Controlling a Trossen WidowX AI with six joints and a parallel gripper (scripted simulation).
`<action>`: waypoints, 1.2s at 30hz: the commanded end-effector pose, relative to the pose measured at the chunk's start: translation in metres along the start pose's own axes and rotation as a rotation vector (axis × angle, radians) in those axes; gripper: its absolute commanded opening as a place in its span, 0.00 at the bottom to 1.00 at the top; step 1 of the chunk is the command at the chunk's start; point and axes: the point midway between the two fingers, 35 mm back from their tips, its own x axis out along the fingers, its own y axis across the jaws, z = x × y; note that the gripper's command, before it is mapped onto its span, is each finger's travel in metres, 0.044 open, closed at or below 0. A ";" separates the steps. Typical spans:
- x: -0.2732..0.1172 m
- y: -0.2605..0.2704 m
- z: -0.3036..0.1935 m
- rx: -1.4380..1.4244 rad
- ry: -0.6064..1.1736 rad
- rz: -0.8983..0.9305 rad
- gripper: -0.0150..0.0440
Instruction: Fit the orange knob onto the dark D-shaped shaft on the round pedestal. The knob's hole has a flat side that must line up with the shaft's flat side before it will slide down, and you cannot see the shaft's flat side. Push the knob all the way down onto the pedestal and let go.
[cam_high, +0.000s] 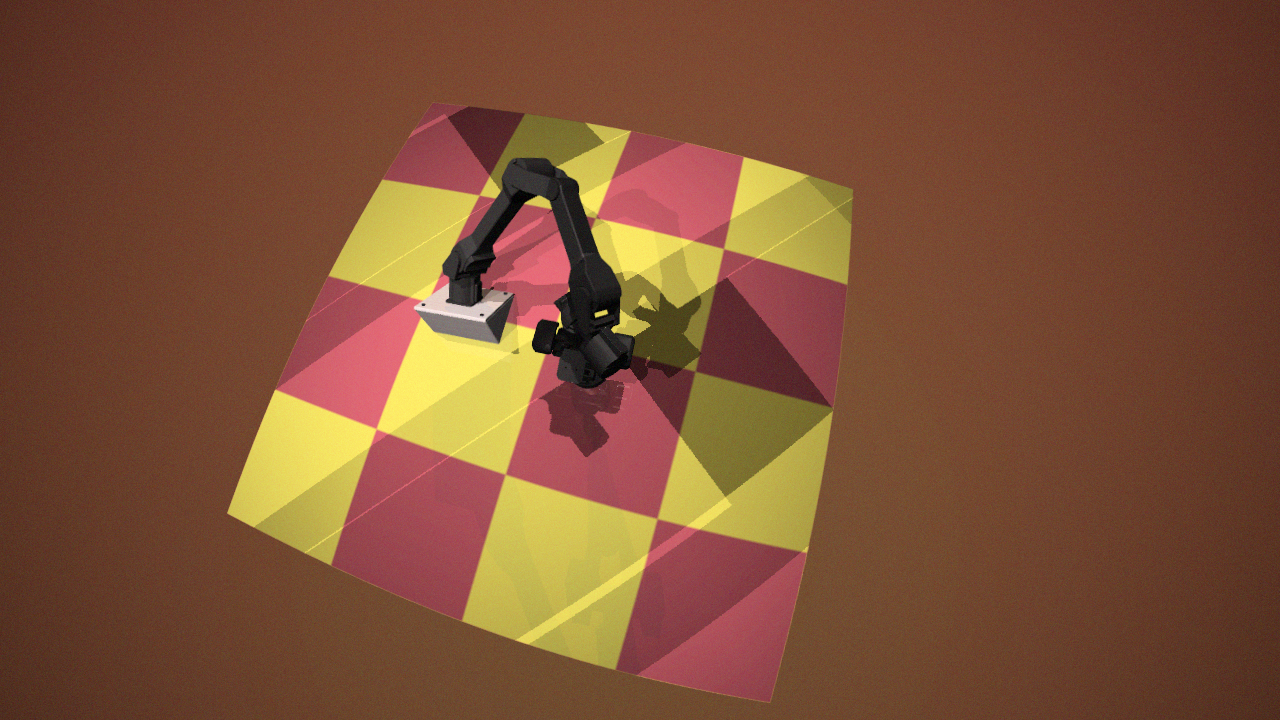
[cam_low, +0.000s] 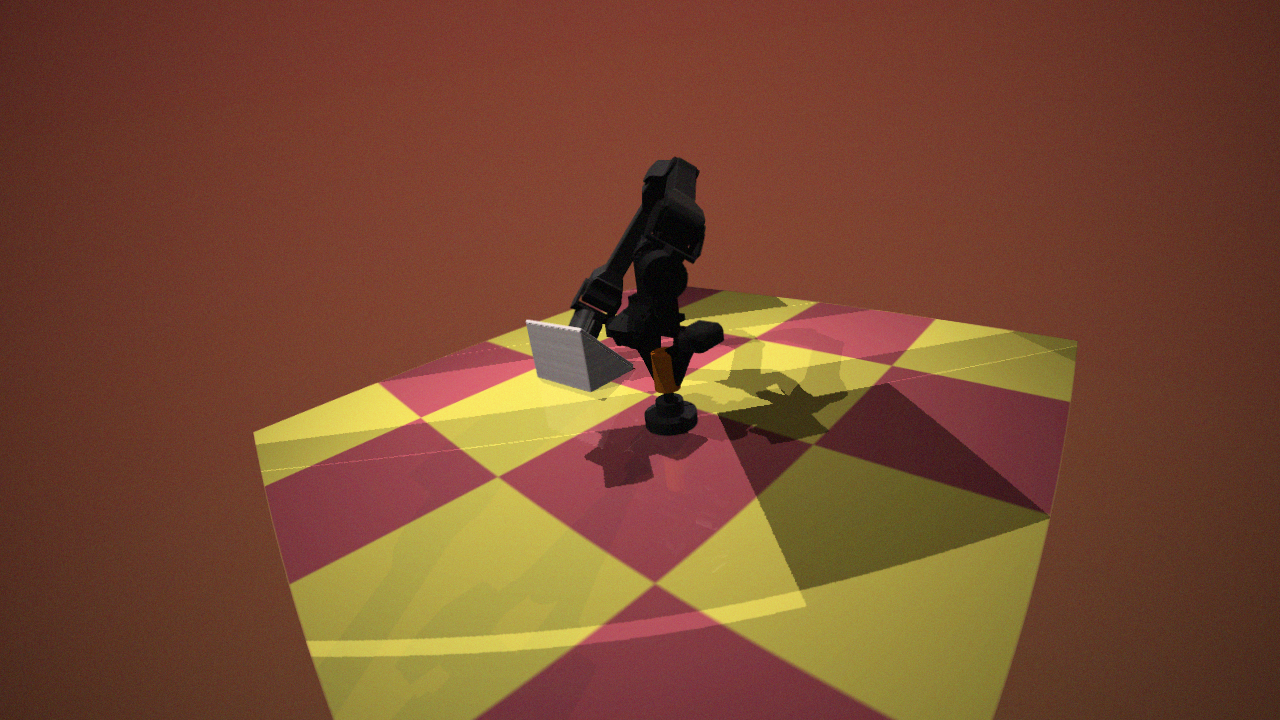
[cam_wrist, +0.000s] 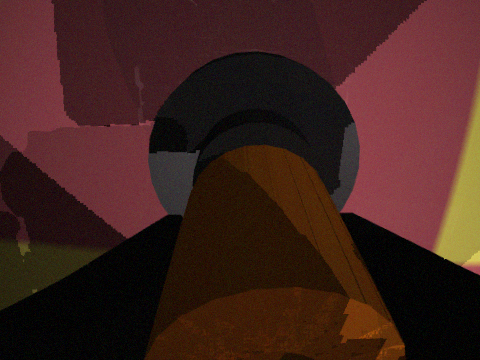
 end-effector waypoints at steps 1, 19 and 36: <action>-0.001 0.001 0.001 0.048 -0.002 0.005 0.25; 0.003 0.000 0.000 0.049 -0.002 0.005 0.25; -0.002 0.001 0.001 0.247 -0.002 0.005 0.25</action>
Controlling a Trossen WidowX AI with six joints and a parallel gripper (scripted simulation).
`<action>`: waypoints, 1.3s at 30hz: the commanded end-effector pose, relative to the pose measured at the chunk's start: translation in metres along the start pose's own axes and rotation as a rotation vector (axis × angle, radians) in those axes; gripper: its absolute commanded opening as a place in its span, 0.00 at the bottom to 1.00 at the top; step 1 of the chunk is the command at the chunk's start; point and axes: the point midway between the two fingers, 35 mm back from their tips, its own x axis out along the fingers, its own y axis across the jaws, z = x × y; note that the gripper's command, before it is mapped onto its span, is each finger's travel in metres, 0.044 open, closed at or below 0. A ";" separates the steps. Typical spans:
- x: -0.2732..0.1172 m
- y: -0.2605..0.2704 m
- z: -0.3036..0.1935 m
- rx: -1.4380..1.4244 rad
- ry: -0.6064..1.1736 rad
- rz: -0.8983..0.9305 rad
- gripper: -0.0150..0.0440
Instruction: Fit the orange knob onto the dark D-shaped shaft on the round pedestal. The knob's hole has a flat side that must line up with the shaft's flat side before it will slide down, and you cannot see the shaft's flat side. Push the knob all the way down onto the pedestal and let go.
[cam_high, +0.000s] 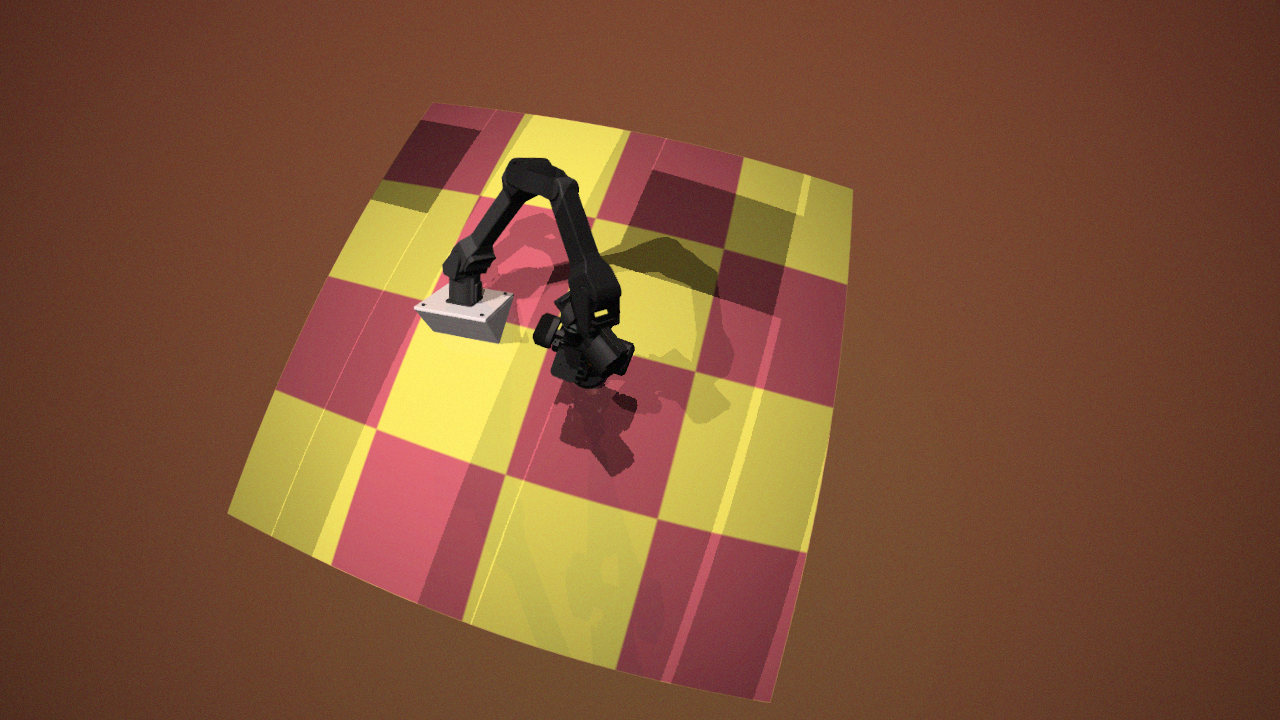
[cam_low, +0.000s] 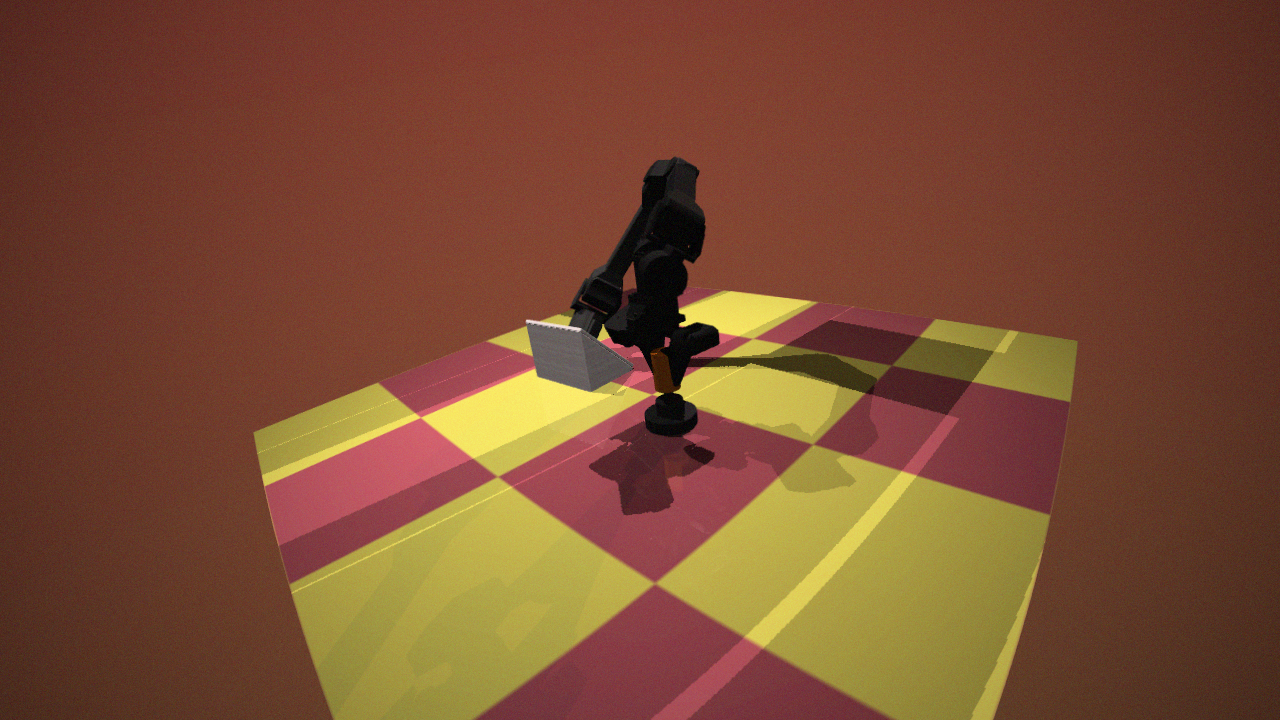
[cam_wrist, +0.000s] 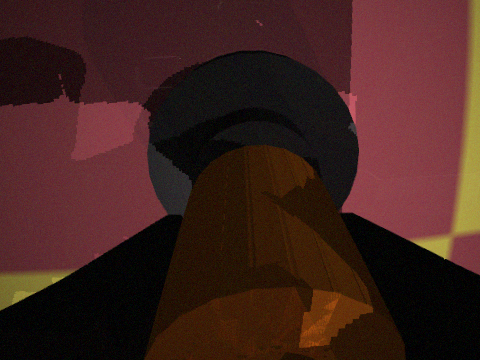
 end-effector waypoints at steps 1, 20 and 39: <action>-0.001 0.002 0.001 0.092 -0.001 0.005 0.25; 0.003 0.000 0.000 0.092 -0.001 0.005 0.25; 0.004 0.000 0.000 0.044 -0.001 0.005 0.25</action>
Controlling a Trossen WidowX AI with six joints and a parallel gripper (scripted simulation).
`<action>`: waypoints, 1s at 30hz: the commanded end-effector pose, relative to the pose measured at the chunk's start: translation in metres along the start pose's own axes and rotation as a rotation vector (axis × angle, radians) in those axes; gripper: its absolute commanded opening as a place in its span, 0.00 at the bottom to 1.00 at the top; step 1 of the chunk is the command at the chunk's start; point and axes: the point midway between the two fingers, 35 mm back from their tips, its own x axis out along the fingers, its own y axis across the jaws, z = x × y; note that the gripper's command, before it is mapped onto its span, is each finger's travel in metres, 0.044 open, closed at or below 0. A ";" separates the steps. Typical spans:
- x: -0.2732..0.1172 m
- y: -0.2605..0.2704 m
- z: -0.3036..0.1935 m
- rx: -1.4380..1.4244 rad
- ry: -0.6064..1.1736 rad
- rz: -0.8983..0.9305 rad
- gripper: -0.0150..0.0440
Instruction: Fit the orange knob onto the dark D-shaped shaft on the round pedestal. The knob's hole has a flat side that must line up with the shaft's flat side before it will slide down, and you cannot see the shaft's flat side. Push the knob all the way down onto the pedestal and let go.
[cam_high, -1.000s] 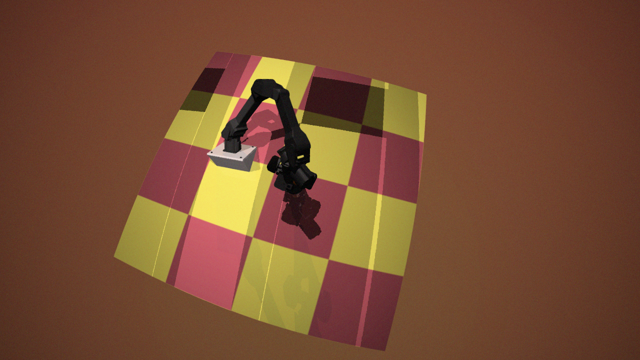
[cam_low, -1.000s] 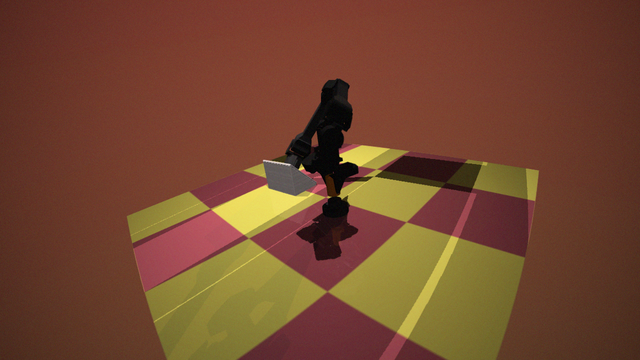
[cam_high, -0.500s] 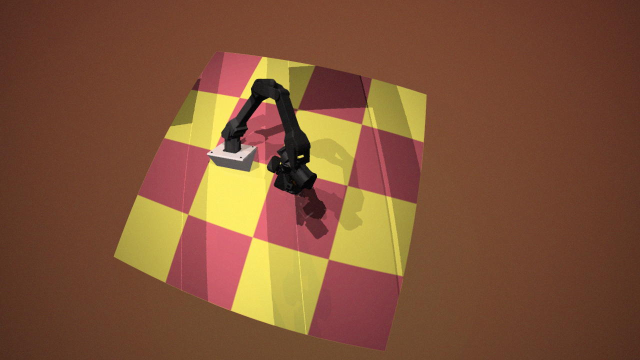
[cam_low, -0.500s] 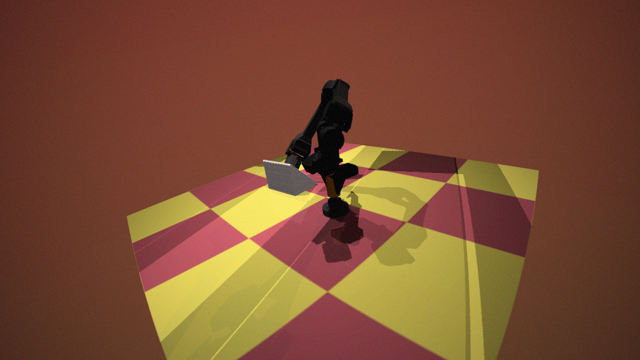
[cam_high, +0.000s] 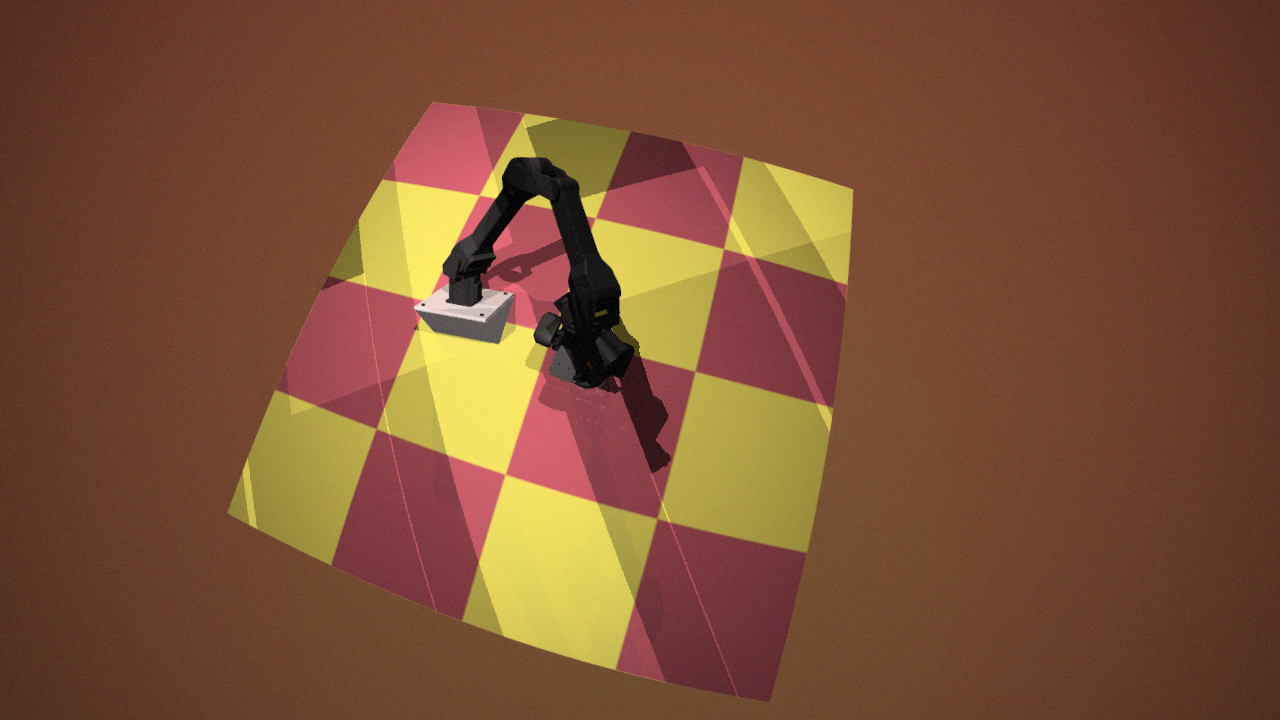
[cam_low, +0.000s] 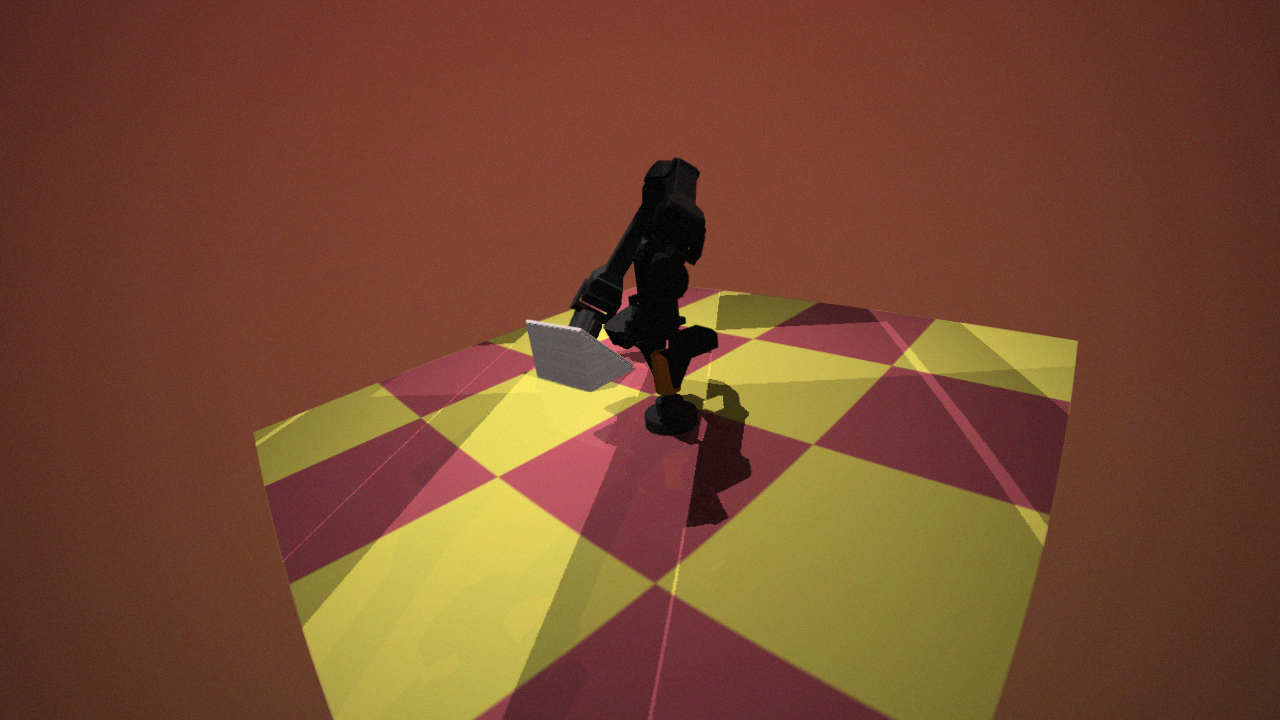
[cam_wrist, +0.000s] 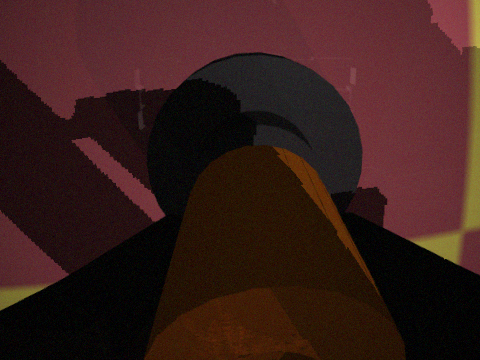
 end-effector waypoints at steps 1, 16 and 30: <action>0.000 0.000 0.000 -0.007 0.002 0.003 0.25; 0.000 0.000 0.000 0.001 0.002 0.003 0.25; -0.006 0.001 0.000 0.093 0.002 0.002 0.25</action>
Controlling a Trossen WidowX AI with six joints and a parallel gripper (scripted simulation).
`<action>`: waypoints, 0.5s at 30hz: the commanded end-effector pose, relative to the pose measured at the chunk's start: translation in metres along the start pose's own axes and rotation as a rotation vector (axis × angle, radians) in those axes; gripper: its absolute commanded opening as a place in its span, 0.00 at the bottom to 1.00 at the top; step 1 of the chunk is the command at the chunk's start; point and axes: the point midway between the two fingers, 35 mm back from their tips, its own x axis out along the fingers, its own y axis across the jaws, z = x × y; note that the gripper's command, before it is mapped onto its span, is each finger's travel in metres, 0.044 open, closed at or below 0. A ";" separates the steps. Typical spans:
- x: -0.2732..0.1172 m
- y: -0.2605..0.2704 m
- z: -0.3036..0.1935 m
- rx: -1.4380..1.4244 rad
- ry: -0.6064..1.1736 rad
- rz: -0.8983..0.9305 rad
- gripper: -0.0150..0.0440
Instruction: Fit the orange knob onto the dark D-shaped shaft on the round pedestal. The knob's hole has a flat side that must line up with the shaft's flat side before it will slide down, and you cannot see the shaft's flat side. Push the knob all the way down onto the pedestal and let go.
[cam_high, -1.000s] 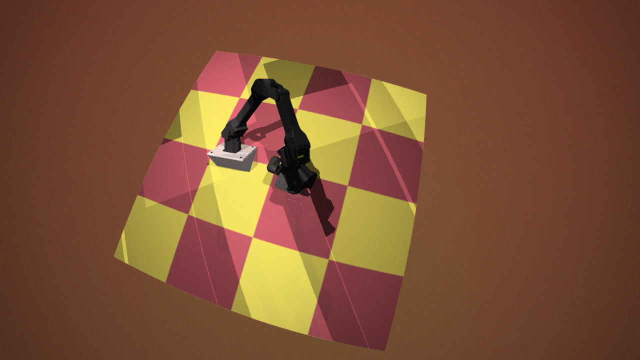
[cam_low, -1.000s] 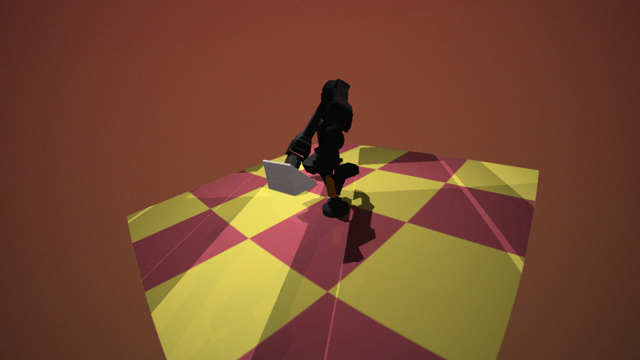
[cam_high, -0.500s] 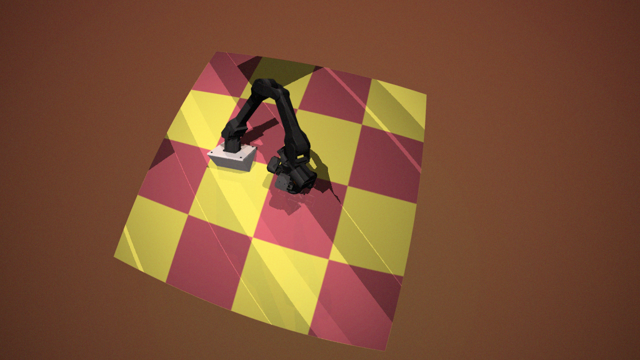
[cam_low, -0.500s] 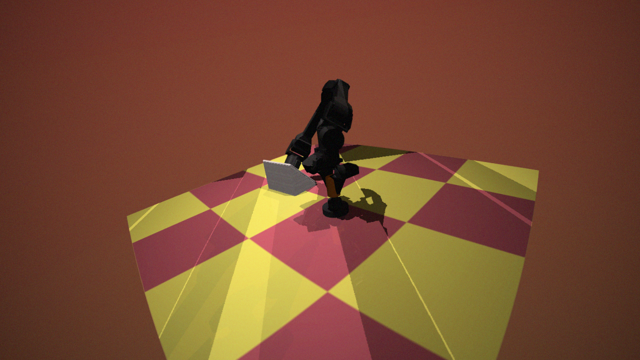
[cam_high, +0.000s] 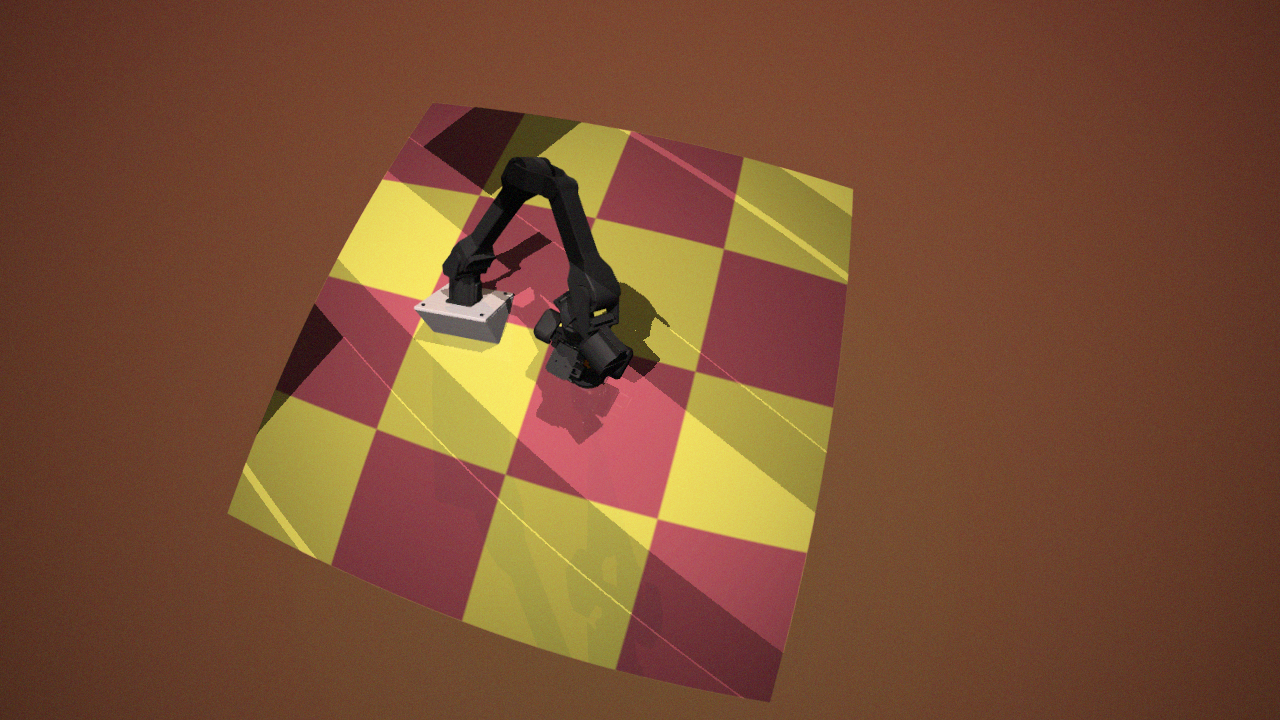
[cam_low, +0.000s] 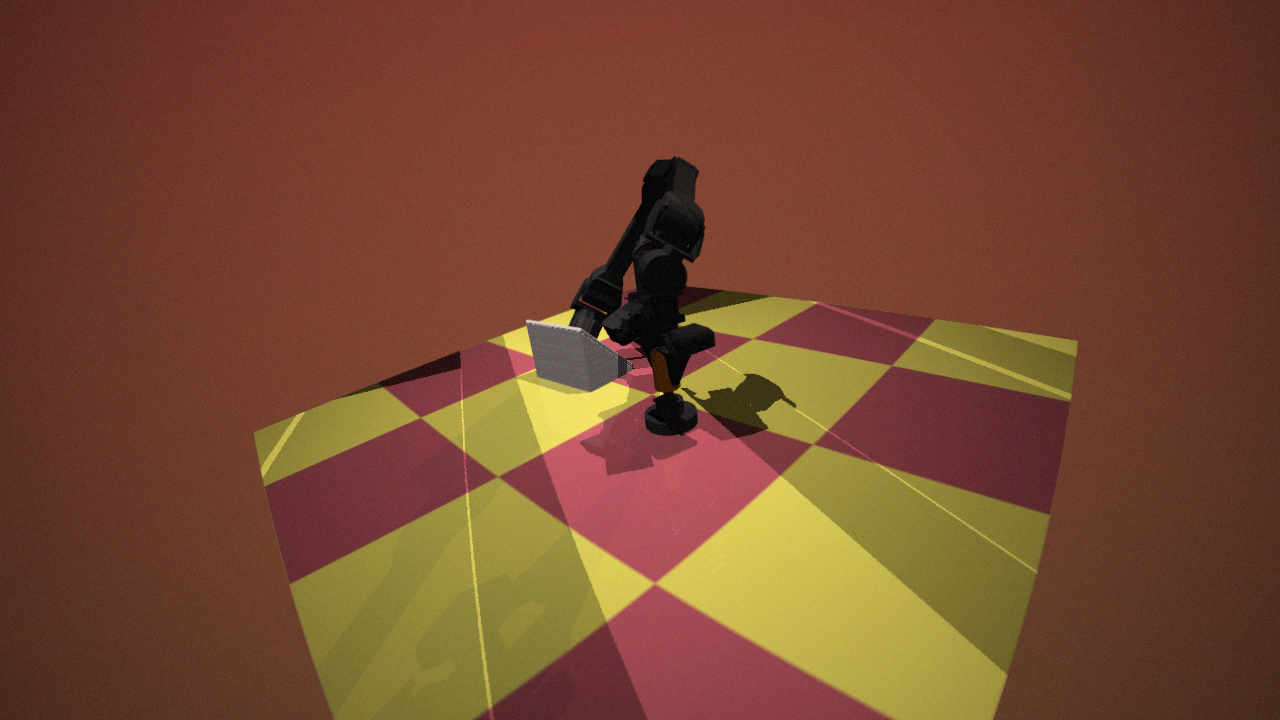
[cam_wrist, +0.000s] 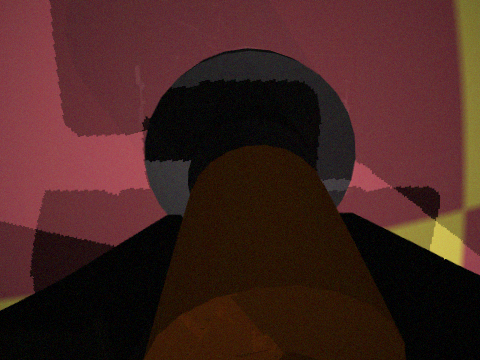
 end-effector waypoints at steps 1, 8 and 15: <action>-0.001 0.002 0.001 0.017 -0.003 0.004 0.25; 0.003 0.003 0.001 0.017 -0.003 0.004 0.25; 0.003 0.002 0.001 0.017 -0.003 0.004 0.25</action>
